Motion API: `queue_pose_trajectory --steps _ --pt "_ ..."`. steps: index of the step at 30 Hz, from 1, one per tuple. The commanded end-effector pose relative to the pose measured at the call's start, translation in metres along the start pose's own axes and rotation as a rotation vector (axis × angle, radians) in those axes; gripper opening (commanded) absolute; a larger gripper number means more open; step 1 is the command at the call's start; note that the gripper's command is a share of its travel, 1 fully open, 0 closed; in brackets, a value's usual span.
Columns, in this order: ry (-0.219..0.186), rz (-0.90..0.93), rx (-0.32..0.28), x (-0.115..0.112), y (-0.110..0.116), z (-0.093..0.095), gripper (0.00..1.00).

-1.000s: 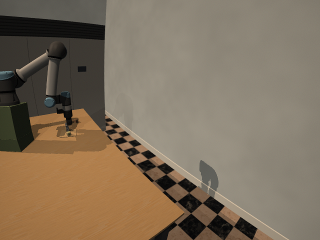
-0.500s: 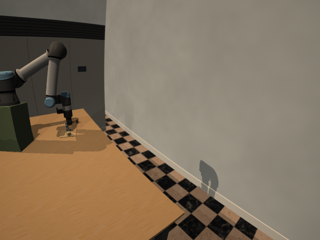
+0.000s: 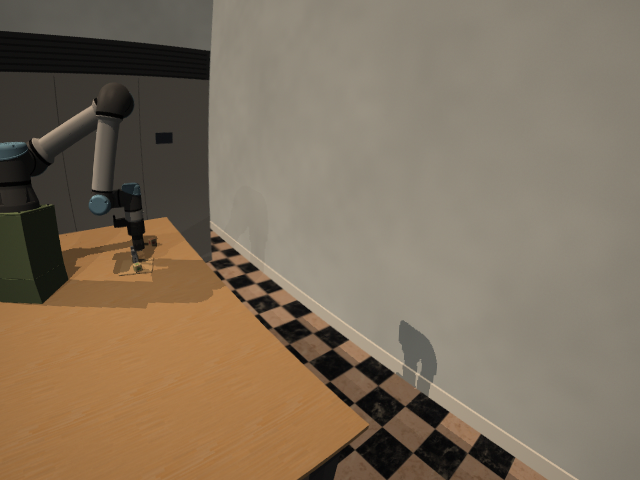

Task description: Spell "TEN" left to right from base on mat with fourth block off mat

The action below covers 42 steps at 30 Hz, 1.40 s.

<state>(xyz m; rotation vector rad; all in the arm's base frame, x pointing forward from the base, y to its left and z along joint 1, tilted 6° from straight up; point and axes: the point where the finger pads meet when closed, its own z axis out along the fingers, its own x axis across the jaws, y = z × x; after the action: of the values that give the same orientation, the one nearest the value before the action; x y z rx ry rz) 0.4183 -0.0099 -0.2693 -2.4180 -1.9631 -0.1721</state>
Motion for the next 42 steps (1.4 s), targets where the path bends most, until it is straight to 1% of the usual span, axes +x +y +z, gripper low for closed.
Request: queue_pose_trajectory --steps 1,3,4,8,9,11,12,27,33,40,42 --pt "0.000 0.000 -0.001 0.000 0.001 0.000 0.69" --pt "0.000 0.000 -0.001 0.000 0.001 0.000 0.69" --pt "0.000 0.000 -0.001 0.000 0.001 0.000 0.75" --pt "0.000 0.000 -0.001 0.000 0.001 0.000 0.75" --pt "0.000 0.000 -0.001 0.000 0.001 0.000 0.81" --pt "0.000 0.000 -0.001 0.000 0.001 0.000 0.81" --pt "0.000 0.000 -0.001 0.000 0.001 0.000 0.87" --pt "0.000 0.000 -0.001 0.000 0.001 -0.002 0.87" --pt "0.000 0.000 -0.001 0.000 0.001 -0.016 0.87" --pt "0.000 0.000 -0.001 0.000 0.000 -0.044 0.87" --pt "0.000 0.000 -0.001 0.000 0.000 -0.044 0.87"
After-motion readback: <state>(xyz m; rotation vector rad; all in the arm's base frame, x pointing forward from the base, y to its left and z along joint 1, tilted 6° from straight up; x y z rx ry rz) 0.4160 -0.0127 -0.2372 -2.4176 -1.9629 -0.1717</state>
